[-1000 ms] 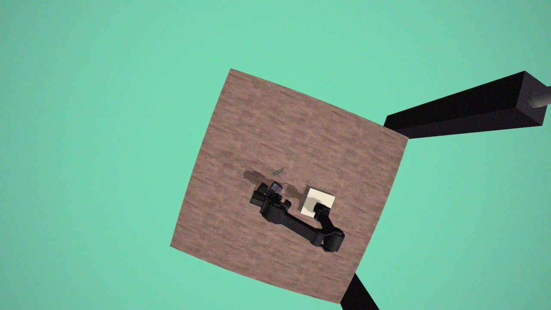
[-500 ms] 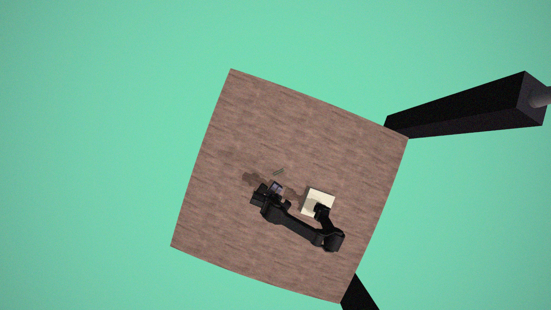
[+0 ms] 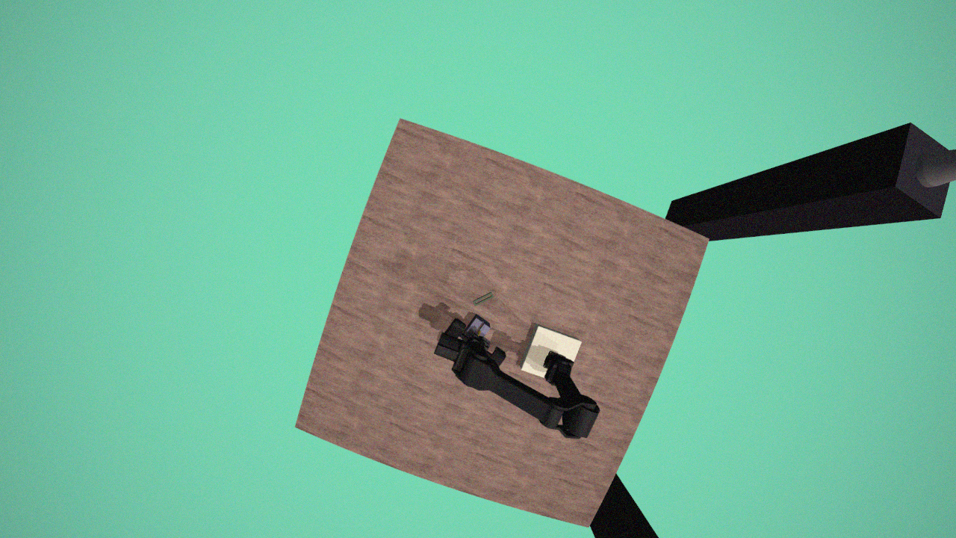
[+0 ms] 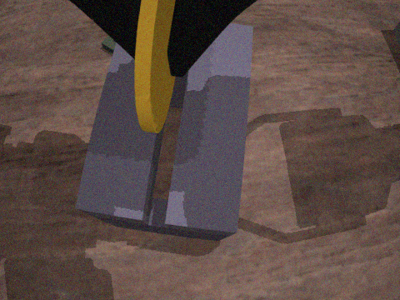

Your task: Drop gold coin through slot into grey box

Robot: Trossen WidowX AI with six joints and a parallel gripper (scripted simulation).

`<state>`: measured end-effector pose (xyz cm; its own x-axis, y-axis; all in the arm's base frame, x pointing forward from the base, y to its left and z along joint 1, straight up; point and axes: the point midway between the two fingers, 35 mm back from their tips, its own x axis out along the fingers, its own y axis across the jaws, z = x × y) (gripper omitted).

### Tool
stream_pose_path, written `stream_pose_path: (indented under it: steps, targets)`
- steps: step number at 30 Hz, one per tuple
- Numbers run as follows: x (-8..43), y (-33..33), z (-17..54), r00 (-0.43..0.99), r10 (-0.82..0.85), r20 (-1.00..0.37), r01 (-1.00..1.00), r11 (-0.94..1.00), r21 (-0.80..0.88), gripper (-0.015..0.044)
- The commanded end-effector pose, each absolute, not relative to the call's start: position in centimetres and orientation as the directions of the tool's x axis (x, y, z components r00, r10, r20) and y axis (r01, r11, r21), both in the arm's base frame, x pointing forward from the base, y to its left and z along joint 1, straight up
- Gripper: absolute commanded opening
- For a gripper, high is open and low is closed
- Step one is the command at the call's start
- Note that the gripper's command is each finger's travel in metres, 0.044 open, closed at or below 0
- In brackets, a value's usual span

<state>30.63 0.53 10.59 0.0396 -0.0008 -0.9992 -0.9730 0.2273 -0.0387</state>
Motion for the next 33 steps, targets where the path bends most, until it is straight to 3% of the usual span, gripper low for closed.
stream_pose_path:
  steps: [1, 33]
  targets:
    - [30.68, 0.56, 10.62, 0.041, -0.001, -0.999, -0.973, 0.226, -0.04, 0.0]
    - [30.58, 0.53, 9.66, 0.041, -0.001, -0.999, -0.975, 0.22, -0.04, 0.0]
